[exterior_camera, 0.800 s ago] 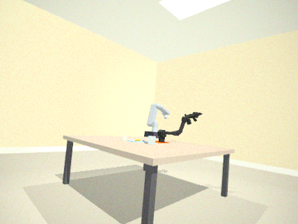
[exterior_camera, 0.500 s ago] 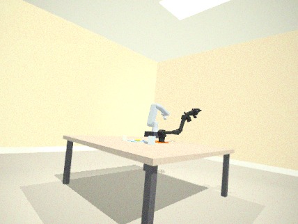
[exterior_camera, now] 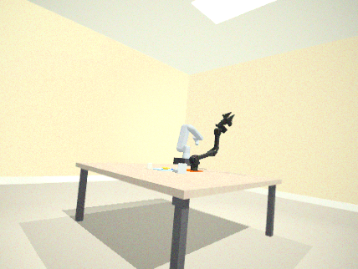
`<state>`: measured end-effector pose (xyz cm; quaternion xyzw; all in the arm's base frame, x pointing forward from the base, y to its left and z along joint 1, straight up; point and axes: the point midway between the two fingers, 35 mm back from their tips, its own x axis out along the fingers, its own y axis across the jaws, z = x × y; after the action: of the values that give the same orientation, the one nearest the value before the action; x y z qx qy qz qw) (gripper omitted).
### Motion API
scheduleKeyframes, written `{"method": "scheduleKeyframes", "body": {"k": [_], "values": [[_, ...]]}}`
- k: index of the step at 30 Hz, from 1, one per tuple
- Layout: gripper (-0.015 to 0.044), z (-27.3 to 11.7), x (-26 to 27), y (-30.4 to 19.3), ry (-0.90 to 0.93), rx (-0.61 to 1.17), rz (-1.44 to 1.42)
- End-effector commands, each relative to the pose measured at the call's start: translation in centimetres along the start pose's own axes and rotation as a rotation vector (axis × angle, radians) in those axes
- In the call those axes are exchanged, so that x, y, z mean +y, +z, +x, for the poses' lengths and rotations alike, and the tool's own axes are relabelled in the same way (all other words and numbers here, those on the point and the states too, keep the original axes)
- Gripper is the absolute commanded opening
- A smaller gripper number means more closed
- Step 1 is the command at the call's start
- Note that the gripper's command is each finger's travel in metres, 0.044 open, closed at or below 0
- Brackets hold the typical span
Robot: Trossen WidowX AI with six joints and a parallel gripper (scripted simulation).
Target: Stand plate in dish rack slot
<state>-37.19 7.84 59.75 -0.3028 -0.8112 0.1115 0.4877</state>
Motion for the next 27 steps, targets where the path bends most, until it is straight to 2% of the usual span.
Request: {"method": "scheduleKeyframes", "body": {"k": [1,8,16,27], "values": [[0.04,0.5,0.5,-4.8,-0.005,0.102,0.059],[0.04,0.3,1.9,-13.8,-0.012,0.3,0.177],[0.04,-1.7,4.3,-23.7,-0.018,0.529,0.304],[0.04,-4.2,6.3,-29.7,-0.058,0.709,0.433]]}}
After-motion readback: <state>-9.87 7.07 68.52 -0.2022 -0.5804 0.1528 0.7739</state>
